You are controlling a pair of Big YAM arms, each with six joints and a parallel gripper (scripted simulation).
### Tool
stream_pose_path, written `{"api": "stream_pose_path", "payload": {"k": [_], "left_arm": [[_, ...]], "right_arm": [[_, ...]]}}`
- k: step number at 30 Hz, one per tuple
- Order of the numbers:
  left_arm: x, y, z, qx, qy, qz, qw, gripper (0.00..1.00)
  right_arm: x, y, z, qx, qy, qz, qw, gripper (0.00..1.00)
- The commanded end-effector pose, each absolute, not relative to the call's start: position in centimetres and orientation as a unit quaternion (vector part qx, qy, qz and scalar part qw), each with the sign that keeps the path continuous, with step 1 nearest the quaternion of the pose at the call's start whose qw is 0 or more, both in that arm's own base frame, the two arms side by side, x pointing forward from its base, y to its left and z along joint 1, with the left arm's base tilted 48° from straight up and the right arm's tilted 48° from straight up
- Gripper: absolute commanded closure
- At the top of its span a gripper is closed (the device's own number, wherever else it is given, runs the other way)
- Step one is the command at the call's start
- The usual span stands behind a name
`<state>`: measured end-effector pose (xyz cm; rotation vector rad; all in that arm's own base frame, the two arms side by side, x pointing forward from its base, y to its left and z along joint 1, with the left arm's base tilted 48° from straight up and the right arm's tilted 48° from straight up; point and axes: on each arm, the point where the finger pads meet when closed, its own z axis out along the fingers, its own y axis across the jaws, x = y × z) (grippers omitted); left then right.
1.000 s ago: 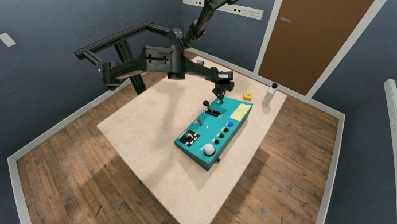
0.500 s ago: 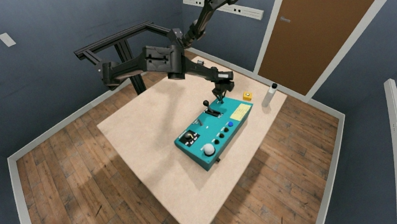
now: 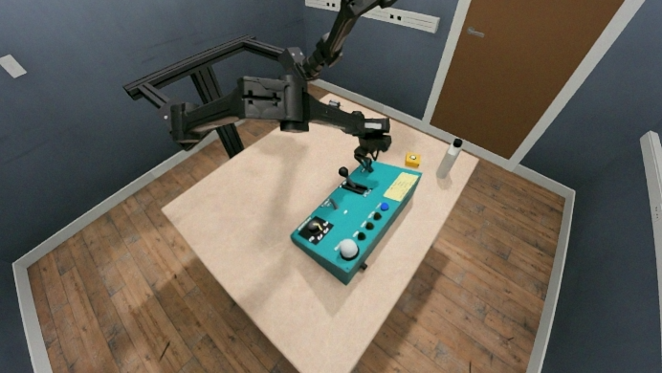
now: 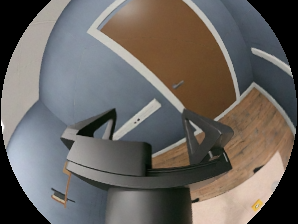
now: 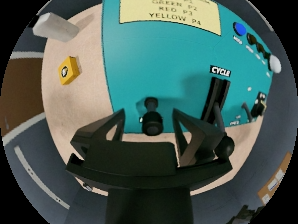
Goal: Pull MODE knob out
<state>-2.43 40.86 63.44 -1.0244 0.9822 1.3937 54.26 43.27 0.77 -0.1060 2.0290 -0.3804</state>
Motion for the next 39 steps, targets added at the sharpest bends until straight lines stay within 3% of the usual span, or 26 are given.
{"api": "stream_pose_path", "payload": {"k": [1,13,26,39], "left_arm": [[-3.2,39.6,64.9,-0.428,0.394,0.598,0.551,0.00],[-3.2,39.6,64.9,-0.428,0.394,0.598,0.551,0.00],[-3.2,39.6,64.9,-0.428,0.394,0.598,0.551,0.00],[-3.2,39.6,64.9,-0.428,0.394,0.598,0.551,0.00]], "right_arm": [[53.5,46.1,2.4,-0.047,0.837,-0.135,0.528,0.30],[51.4,45.8,3.7,-0.045,0.839,-0.138,0.524,0.30],[42.8,47.8,7.9,-0.044,0.839,-0.135,0.525,0.30],[41.9,48.1,8.7,-0.038,0.840,-0.135,0.525,0.30]]}}
